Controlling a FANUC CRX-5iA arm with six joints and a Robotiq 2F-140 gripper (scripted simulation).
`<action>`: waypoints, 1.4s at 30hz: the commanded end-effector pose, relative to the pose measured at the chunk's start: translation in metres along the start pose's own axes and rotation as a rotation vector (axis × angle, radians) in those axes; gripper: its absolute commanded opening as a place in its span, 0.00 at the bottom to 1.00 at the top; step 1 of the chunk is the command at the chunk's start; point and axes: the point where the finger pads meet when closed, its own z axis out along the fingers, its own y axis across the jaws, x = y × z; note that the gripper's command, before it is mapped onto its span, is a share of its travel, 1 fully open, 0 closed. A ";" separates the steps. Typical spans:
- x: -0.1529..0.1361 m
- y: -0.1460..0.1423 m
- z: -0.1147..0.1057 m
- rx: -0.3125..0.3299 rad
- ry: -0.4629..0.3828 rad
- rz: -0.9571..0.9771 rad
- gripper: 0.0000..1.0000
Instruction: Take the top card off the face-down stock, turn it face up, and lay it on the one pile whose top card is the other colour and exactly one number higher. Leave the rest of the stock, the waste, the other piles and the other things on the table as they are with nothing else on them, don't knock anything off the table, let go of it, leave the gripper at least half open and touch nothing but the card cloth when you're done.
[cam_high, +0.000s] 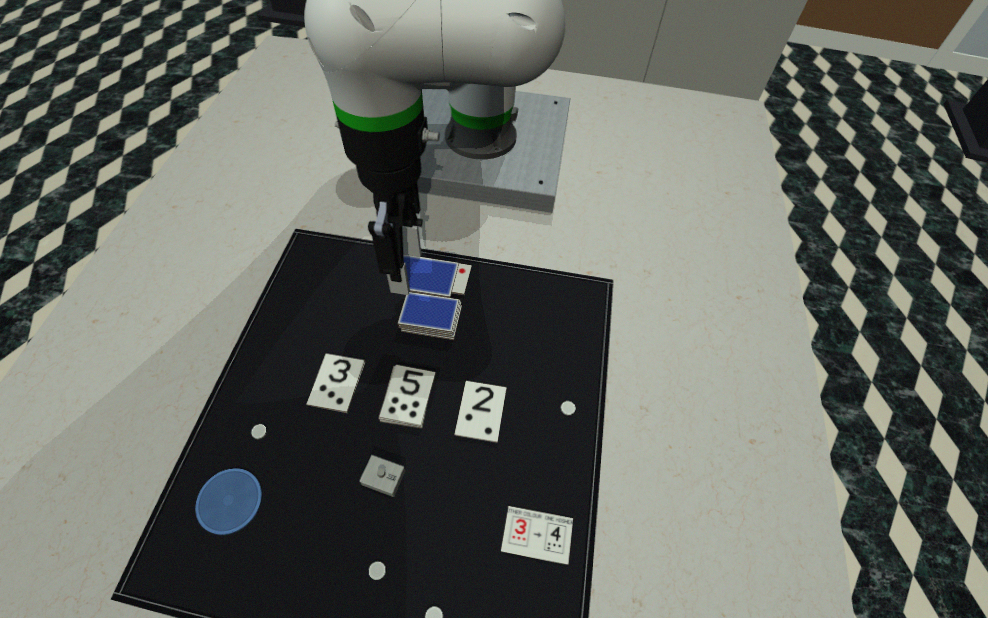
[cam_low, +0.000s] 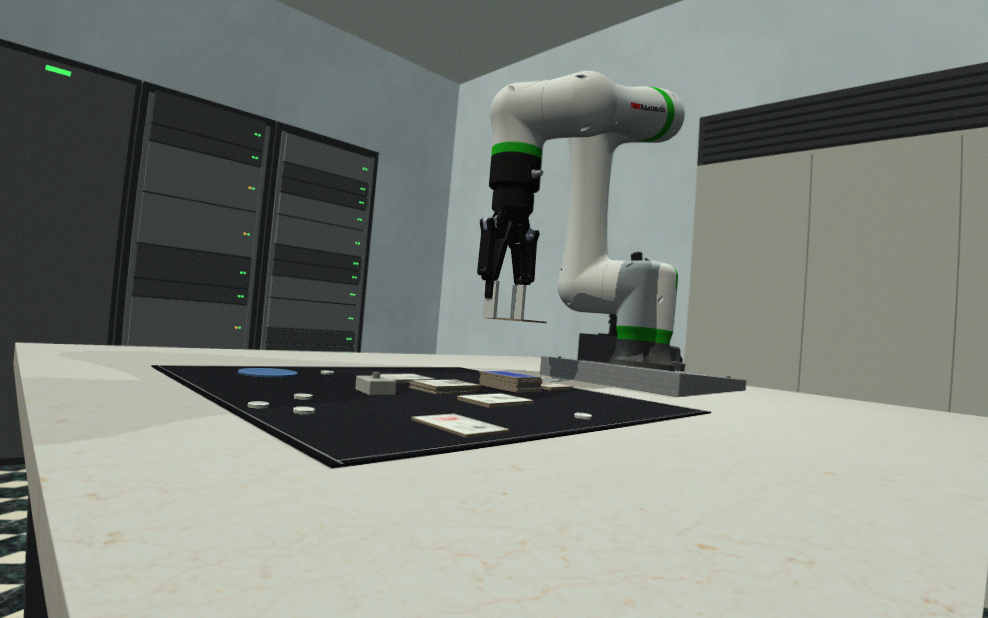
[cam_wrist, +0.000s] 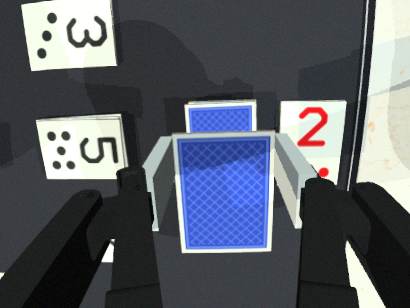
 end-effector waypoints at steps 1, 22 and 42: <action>0.000 0.000 -0.004 0.000 0.000 0.001 0.41; -0.001 0.000 -0.006 0.000 0.000 0.001 0.41; -0.076 -0.003 -0.006 0.000 0.000 0.001 0.41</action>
